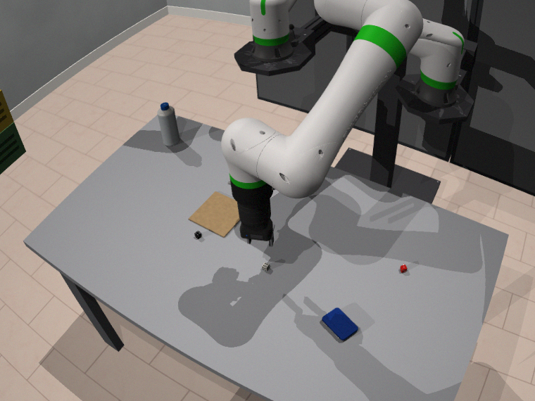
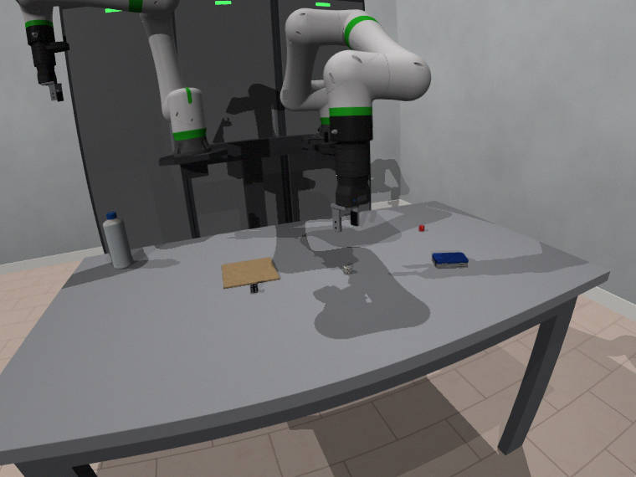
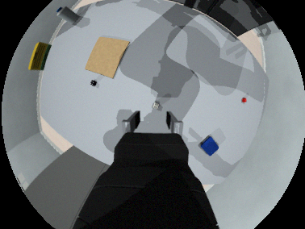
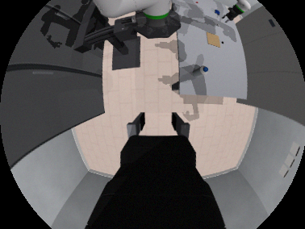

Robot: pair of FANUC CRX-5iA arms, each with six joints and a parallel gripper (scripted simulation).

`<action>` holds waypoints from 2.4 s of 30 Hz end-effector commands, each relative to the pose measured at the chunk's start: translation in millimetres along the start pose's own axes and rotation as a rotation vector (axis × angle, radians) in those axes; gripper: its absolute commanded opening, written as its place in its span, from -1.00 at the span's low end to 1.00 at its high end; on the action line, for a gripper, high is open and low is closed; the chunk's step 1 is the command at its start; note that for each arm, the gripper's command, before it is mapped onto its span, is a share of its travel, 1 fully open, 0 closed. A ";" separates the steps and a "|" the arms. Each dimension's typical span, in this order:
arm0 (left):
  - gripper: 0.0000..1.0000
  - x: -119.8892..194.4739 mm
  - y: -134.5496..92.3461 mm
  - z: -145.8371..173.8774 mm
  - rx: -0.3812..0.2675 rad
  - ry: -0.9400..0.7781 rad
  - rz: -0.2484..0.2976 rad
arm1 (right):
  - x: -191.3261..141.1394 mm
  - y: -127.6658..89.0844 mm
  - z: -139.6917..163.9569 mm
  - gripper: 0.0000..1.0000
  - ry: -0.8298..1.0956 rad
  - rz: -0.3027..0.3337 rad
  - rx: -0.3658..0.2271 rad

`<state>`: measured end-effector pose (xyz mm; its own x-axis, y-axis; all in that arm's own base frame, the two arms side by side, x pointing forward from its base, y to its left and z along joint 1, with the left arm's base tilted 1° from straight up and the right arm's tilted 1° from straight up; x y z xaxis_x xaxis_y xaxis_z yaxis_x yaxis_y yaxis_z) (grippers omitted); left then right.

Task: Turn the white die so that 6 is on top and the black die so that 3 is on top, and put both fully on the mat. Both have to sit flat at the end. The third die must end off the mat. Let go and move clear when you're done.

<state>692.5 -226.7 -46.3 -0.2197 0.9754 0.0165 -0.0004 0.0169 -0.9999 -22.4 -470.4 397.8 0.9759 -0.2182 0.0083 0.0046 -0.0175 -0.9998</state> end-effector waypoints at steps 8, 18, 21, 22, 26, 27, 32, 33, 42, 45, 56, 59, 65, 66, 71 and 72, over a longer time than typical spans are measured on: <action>1.00 -9.4 5.0 3.0 -0.005 -0.396 -0.001 | -0.1 -0.9 -0.1 1.00 0.000 0.000 -0.002; 1.00 -16.0 11.4 3.6 -0.005 -0.774 0.000 | -0.1 -0.9 -0.1 1.00 0.000 0.000 -0.002; 1.00 -17.4 13.3 3.4 -0.005 -0.883 0.001 | -0.1 -0.9 -0.1 1.00 0.000 0.000 -0.002; 1.00 -17.8 13.9 3.3 -0.005 -0.921 0.001 | -0.1 -0.9 -0.1 1.00 0.000 0.000 -0.002; 1.00 -18.4 14.9 3.0 -0.005 -0.983 0.001 | -0.1 -0.9 -0.1 1.00 0.000 0.000 -0.002; 1.00 -19.2 16.6 2.6 -0.005 -1.085 0.001 | -0.1 -0.9 -0.1 1.00 0.000 0.000 -0.002; 1.00 -20.0 19.6 1.8 -0.005 -1.265 0.002 | -0.1 -0.9 -0.1 1.00 0.000 0.000 -0.002; 1.00 -20.1 20.0 1.6 -0.005 -1.293 0.002 | -0.1 -0.9 -0.1 1.00 0.000 0.000 -0.002; 1.00 -19.3 25.0 0.1 -0.005 -1.600 0.002 | -0.1 -0.9 -0.1 1.00 0.000 0.000 -0.002; 1.00 -18.5 26.7 -0.4 -0.005 -1.707 0.003 | -0.1 -0.9 -0.1 1.00 0.000 0.000 -0.002; 1.00 -13.3 32.8 -0.9 -0.004 -2.092 0.004 | -0.1 -0.9 -0.1 1.00 0.000 0.000 -0.002; 1.00 -11.6 34.2 -0.7 -0.004 -2.179 0.004 | -0.1 -0.9 -0.1 1.00 0.000 0.000 -0.002; 1.00 -6.6 37.8 0.6 -0.004 -2.415 0.005 | -0.1 -0.9 -0.1 1.00 0.000 0.000 -0.002; 1.00 -5.5 38.5 1.0 -0.004 -2.459 0.005 | -0.1 -0.9 -0.1 1.00 0.000 0.000 -0.002; 1.00 -0.9 41.3 3.1 -0.003 -2.644 0.005 | -0.1 -0.9 -0.1 1.00 0.000 0.000 -0.002; 1.00 -0.6 41.5 3.2 -0.003 -2.656 0.005 | -0.1 -0.9 -0.1 1.00 0.000 0.000 -0.002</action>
<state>690.5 -228.1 -87.9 -0.3677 -0.9299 -0.0085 -0.0017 0.0098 -1.0000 -22.4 -470.4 397.8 0.9759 -0.2182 0.0083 0.0046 -0.0175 -0.9998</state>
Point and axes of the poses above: on each arm, the point where the finger pads meet when closed, its own y axis out along the fingers, its own x axis across the jaws, z = x × y, the point moved 10 cm from there along -y, back along the fingers, and after that the axes turned 10 degrees about y, right-handed, at the moved point
